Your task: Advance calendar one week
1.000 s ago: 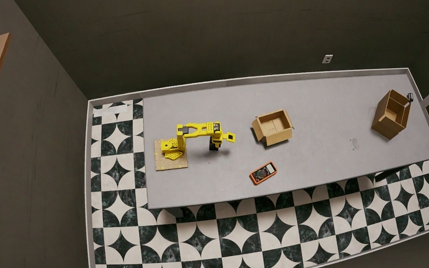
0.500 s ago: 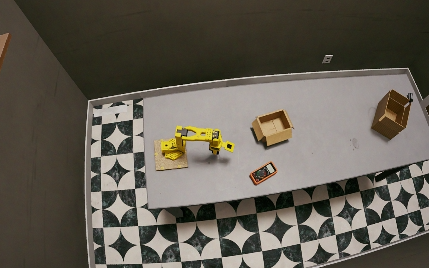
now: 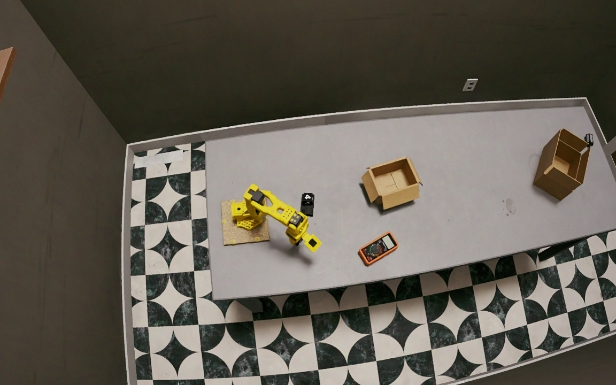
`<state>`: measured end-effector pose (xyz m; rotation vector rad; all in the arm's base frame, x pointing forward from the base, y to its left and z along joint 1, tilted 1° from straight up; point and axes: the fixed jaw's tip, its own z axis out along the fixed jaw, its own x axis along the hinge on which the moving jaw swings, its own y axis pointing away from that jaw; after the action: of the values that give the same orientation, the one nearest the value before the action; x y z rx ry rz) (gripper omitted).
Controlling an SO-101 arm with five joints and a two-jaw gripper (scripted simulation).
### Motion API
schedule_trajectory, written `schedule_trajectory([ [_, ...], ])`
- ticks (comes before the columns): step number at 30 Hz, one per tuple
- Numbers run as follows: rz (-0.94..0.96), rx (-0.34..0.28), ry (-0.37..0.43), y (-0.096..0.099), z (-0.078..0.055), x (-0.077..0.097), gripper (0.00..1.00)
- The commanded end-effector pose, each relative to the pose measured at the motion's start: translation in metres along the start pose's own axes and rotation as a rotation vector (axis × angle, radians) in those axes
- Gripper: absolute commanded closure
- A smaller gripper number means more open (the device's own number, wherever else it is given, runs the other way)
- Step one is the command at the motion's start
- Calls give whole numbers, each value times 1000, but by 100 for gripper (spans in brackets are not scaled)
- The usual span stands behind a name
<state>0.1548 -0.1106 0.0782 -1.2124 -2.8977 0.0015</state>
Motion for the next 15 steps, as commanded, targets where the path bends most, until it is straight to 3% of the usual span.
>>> schedule_trajectory([
  [1,75,-3,-16,-14,-2,-3,100],
  [8,224,-1,-16,-42,-1,-1,100],
  [15,262,-1,-16,-49,-1,1,100],
])
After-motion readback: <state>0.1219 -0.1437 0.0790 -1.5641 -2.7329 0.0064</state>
